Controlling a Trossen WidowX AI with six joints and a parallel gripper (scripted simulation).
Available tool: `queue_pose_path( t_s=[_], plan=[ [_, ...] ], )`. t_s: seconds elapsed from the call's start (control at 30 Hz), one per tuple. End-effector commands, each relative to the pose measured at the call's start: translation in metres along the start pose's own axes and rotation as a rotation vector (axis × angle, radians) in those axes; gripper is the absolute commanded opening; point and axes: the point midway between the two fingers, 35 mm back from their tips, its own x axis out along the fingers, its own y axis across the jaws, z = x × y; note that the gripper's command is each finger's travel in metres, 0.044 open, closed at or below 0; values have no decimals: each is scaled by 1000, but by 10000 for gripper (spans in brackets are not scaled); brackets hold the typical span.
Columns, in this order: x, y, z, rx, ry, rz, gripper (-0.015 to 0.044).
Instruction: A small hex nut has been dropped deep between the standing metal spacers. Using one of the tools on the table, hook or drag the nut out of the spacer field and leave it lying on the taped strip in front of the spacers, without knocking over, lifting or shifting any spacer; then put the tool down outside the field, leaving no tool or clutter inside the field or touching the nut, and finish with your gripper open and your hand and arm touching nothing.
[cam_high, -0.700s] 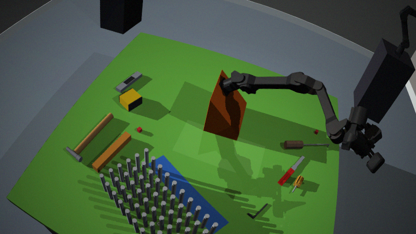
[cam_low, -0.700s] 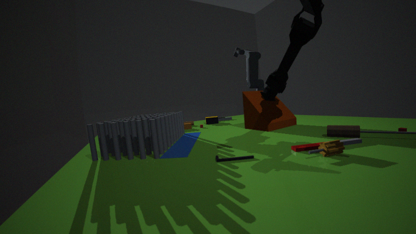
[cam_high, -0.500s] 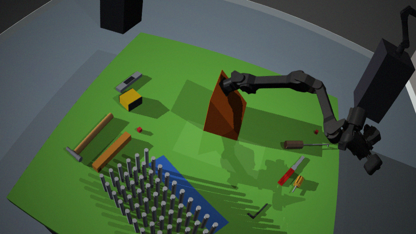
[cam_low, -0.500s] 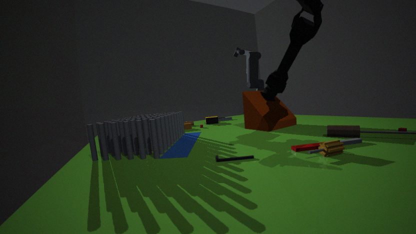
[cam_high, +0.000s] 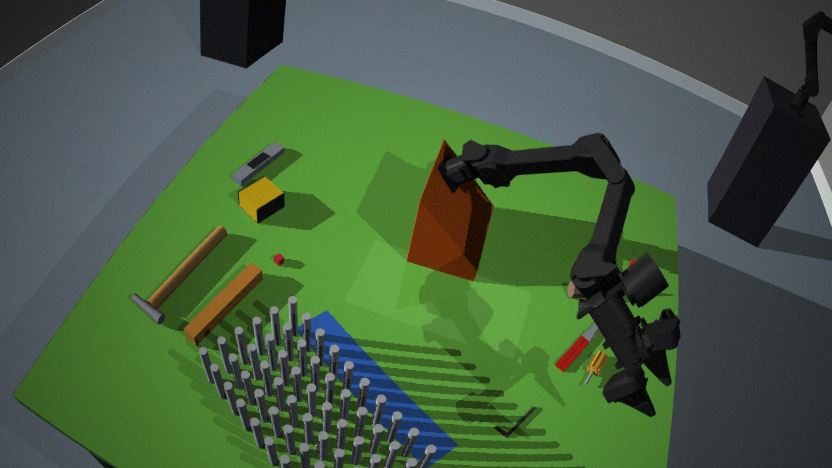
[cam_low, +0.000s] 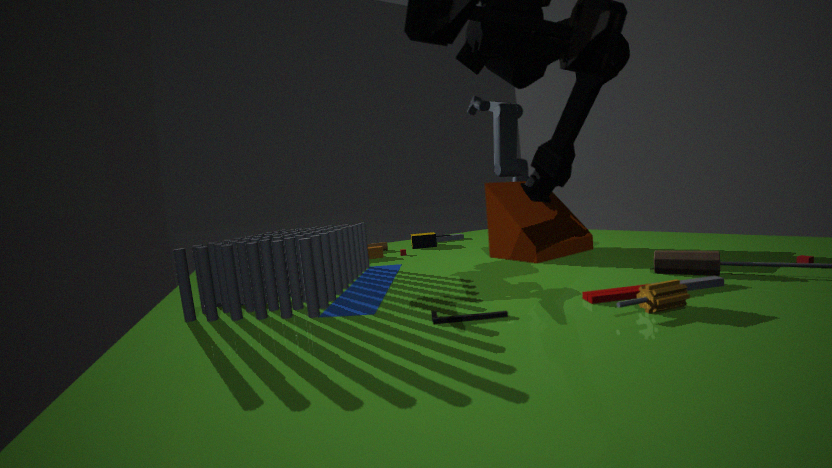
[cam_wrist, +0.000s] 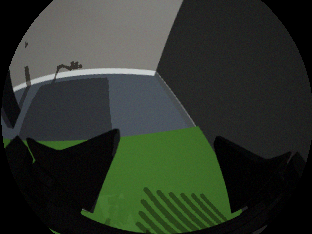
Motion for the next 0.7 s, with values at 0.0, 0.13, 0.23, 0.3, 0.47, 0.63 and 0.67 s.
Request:
queue_pose_path(
  t_s=[0.0, 0.13, 0.23, 0.3, 0.47, 0.63, 0.67],
  plan=[
    [-32, -41, -47, 72, 56, -197, 440],
    [-72, -73, -92, 132, 117, -384, 440],
    [-107, -91, -125, 172, 168, -523, 440],
    [-132, -100, -148, 196, 206, -616, 440],
    [-202, -111, -201, 249, 311, -844, 440],
    [-273, -105, -247, 289, 428, -1054, 440],
    [-286, -102, -254, 296, 451, -1091, 440]
  ],
)
